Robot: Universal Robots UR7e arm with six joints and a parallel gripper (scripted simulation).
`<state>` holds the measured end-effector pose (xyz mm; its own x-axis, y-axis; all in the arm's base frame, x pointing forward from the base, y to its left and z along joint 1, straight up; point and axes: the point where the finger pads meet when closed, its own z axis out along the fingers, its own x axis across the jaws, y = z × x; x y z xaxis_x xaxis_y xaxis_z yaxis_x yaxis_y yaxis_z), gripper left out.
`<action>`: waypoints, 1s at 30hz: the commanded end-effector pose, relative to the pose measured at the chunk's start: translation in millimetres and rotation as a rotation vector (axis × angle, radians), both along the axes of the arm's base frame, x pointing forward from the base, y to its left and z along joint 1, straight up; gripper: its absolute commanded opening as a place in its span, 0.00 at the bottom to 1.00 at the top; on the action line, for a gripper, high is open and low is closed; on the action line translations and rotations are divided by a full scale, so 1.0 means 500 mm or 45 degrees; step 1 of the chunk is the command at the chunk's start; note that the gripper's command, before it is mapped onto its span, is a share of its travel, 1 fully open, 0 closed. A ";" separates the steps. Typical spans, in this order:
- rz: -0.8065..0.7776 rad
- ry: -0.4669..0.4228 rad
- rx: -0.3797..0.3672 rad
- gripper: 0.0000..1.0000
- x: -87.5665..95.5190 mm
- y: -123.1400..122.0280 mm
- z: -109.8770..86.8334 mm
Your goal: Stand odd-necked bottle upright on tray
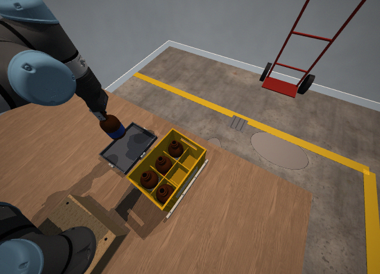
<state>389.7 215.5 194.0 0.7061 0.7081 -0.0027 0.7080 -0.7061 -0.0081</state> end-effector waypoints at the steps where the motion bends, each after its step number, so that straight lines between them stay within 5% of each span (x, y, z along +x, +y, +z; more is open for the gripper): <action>1: 0.000 -0.003 0.001 0.00 0.001 0.000 -0.015; 30: 0.000 -0.003 0.001 0.00 0.000 0.001 -0.177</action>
